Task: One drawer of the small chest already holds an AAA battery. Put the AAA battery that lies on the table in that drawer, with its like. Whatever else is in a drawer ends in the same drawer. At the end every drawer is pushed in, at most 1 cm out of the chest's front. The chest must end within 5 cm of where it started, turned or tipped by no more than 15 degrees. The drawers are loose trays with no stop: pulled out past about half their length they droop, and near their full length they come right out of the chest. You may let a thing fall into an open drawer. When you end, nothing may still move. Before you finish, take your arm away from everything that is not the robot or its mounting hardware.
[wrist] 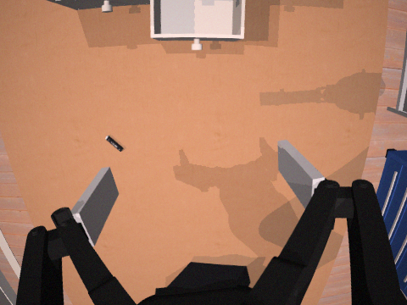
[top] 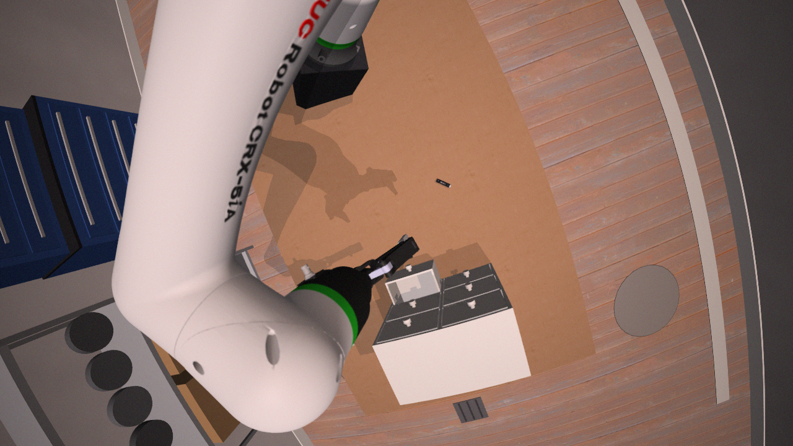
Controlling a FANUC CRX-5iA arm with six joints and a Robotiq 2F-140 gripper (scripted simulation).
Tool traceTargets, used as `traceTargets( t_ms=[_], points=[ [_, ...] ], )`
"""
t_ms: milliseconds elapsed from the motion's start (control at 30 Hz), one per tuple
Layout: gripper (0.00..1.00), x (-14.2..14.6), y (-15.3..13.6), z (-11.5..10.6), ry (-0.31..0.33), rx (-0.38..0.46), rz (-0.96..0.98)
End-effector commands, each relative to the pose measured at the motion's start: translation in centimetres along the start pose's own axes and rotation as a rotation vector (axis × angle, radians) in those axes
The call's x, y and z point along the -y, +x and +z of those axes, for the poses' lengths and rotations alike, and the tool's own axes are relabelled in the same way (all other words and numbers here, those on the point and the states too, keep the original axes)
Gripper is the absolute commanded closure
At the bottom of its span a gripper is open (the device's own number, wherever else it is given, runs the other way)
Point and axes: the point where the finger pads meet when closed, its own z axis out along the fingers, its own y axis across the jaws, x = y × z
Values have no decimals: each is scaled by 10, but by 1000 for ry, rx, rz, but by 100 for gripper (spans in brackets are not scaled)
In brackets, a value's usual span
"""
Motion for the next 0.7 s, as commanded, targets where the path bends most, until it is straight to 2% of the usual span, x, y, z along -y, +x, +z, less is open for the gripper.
traceTargets(
  t_ms=[0, 667],
  points=[
    [0, 0, 2, 0, 0, 0, 52],
    [0, -1, 6, 0, 0, 0, 145]
  ],
)
